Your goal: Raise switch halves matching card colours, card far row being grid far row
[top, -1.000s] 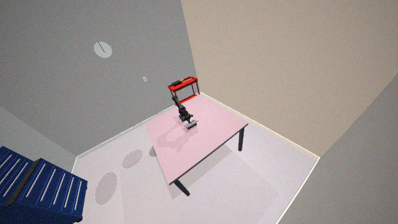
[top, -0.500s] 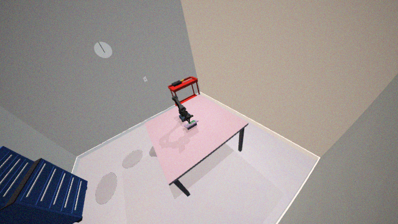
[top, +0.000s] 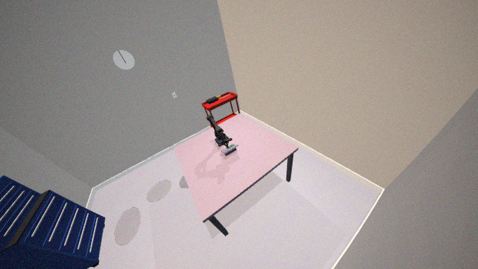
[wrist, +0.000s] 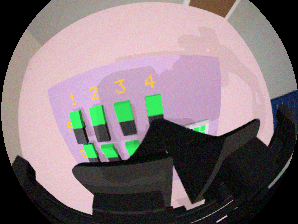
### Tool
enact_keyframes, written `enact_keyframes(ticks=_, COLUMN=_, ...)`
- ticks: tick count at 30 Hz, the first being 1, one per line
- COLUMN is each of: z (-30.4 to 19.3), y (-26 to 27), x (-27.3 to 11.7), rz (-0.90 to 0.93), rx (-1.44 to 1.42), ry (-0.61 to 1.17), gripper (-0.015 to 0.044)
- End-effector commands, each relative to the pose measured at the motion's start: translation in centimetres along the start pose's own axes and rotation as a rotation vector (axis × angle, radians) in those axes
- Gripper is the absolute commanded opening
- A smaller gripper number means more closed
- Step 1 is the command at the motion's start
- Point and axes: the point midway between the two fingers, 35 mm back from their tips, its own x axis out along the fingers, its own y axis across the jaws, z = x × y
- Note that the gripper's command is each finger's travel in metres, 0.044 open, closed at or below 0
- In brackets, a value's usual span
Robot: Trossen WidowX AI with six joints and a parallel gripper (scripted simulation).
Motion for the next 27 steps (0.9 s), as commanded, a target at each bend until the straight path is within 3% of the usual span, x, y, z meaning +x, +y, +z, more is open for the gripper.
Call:
enact_keyframes(ticks=1, z=-0.1, y=0.1, x=0.1, rz=0.004, rx=-0.004, ry=0.002, gripper=0.0)
enact_keyframes(ticks=9, z=-0.1, y=0.1, x=0.2, rz=0.004, rx=-0.004, ry=0.002, gripper=0.0)
enact_keyframes(ticks=15, z=0.2, y=0.0, x=-6.0, rz=0.004, rx=-0.004, ry=0.029, gripper=0.0)
enact_keyframes(ticks=20, z=0.1, y=0.2, x=-6.3, rz=0.004, rx=-0.004, ry=0.031, gripper=0.0)
enact_keyframes(ticks=27, z=-2.6, y=6.1, x=-6.3, rz=0.01, rx=-0.001, ry=0.039, gripper=0.0)
